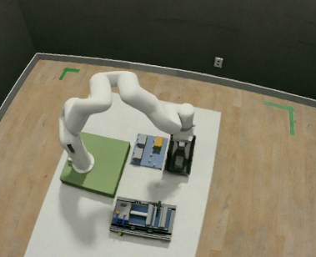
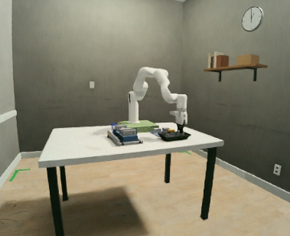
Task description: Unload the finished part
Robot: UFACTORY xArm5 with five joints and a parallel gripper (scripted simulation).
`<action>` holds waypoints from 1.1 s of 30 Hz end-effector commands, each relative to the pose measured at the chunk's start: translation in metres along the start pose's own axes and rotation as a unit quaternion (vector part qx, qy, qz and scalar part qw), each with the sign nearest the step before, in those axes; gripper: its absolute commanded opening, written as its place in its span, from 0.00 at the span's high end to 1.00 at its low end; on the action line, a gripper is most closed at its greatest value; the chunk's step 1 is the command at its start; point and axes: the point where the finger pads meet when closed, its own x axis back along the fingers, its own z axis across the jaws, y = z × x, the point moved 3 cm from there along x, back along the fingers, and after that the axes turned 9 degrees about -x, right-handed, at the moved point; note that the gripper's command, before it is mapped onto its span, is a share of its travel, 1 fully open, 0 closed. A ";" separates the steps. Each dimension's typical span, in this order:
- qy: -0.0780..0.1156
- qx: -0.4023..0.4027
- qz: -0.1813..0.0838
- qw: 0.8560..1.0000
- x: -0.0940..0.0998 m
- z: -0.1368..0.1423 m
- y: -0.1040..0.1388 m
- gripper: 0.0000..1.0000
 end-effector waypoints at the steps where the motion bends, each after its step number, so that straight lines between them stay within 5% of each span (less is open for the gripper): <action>1: -0.002 0.000 -0.001 1.000 0.002 -0.001 0.001 1.00; 33: -0.002 0.000 -0.001 1.000 -0.010 -0.001 0.001 1.00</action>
